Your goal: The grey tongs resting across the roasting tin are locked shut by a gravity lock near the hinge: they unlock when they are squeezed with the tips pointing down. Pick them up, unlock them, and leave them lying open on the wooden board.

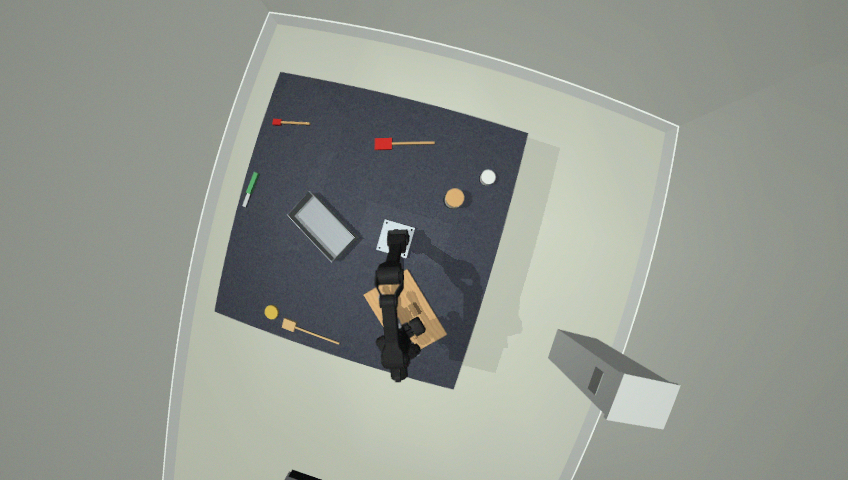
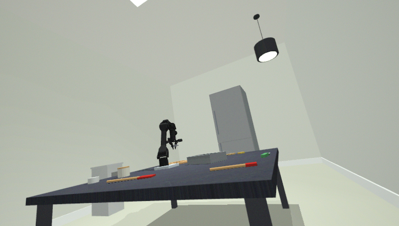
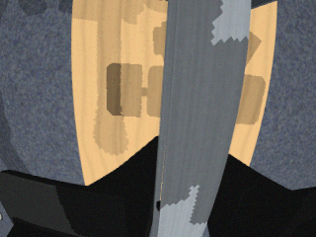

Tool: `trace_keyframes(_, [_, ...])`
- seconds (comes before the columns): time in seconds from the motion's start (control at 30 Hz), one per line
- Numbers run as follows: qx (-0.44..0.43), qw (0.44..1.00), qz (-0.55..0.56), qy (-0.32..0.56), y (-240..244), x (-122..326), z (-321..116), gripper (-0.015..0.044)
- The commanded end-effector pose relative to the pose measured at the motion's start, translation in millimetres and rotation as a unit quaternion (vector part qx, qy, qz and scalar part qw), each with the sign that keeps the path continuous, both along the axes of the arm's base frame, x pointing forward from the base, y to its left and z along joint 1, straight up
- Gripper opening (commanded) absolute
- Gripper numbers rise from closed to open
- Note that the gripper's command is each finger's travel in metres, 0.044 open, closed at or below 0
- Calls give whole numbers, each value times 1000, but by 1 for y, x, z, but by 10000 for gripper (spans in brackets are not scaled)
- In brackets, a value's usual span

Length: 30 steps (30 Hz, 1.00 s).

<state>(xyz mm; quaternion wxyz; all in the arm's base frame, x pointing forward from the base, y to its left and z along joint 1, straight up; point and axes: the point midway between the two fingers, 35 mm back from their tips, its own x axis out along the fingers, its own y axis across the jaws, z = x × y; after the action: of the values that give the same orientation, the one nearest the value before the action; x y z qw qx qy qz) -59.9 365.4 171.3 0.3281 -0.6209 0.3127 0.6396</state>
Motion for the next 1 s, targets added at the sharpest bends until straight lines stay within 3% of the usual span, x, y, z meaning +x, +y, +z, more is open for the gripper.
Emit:
trace_keyframes(0.0, [-1,1000,3,-3,1,1,-6,-150])
trace_keyframes(0.97, [0,1000,3,-3,5,0,-54,-150])
